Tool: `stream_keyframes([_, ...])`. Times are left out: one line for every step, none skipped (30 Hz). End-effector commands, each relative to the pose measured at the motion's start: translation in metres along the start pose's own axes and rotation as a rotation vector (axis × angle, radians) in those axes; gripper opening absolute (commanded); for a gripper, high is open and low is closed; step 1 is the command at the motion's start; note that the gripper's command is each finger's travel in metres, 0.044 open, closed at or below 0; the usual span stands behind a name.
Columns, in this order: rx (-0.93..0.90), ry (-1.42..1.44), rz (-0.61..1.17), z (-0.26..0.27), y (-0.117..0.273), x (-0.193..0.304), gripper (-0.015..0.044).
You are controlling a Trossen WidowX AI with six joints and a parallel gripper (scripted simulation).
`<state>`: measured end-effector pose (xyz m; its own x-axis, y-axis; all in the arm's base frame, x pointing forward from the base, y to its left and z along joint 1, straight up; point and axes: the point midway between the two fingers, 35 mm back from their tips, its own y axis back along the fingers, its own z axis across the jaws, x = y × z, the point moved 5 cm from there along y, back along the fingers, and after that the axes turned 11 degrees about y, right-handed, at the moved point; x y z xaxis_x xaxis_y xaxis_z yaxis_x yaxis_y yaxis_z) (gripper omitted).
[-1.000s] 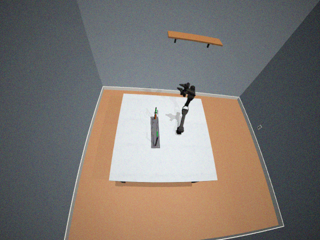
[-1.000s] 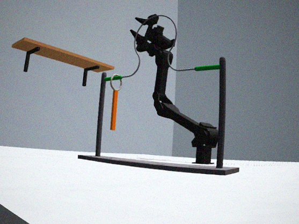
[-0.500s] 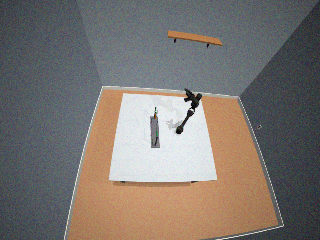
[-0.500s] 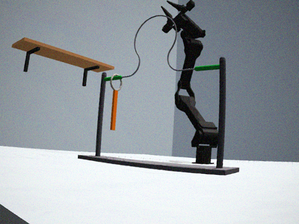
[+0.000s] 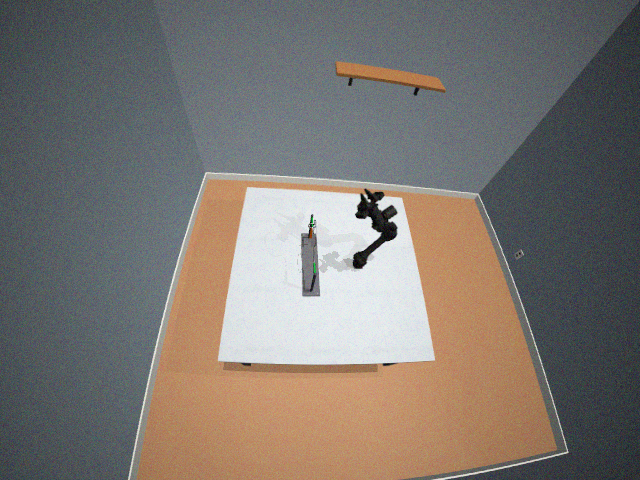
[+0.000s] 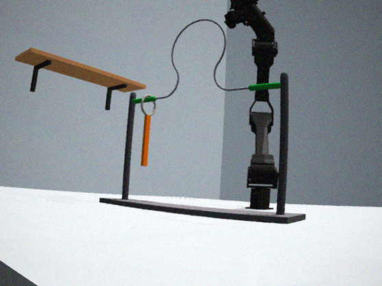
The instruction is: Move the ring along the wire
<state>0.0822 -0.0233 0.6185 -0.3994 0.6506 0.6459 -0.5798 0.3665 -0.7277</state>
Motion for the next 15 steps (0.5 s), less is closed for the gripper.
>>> stream_keyframes([0.007,0.228,0.039,-0.032,-0.005,-0.01,0.016])
stream_keyframes([0.008,0.289,0.049,-0.04,-0.007,-0.013,0.016])
stream_keyframes([0.009,0.349,0.058,-0.048,-0.008,-0.017,0.016])
stream_keyframes([0.011,0.41,0.067,-0.055,-0.01,-0.022,0.016])
stream_keyframes([0.013,0.47,0.075,-0.062,-0.012,-0.027,0.016])
stream_keyframes([0.016,0.53,0.082,-0.069,-0.014,-0.033,0.016])
stream_keyframes([0.02,0.589,0.089,-0.075,-0.016,-0.039,0.016])
stream_keyframes([0.024,0.649,0.096,-0.081,-0.018,-0.046,0.016])
stream_keyframes([0.028,0.708,0.102,-0.087,-0.019,-0.053,0.016])
stream_keyframes([0.033,0.766,0.108,-0.092,-0.021,-0.06,0.016])
stream_keyframes([0.039,0.825,0.113,-0.098,-0.023,-0.068,0.016])
stream_keyframes([0.045,0.882,0.118,-0.102,-0.025,-0.076,0.016])
stream_keyframes([0.052,0.939,0.123,-0.107,-0.026,-0.085,0.016])
stream_keyframes([0.059,0.996,0.127,-0.111,-0.028,-0.093,0.016])
stream_keyframes([0.067,1.052,0.131,-0.114,-0.029,-0.103,0.016])
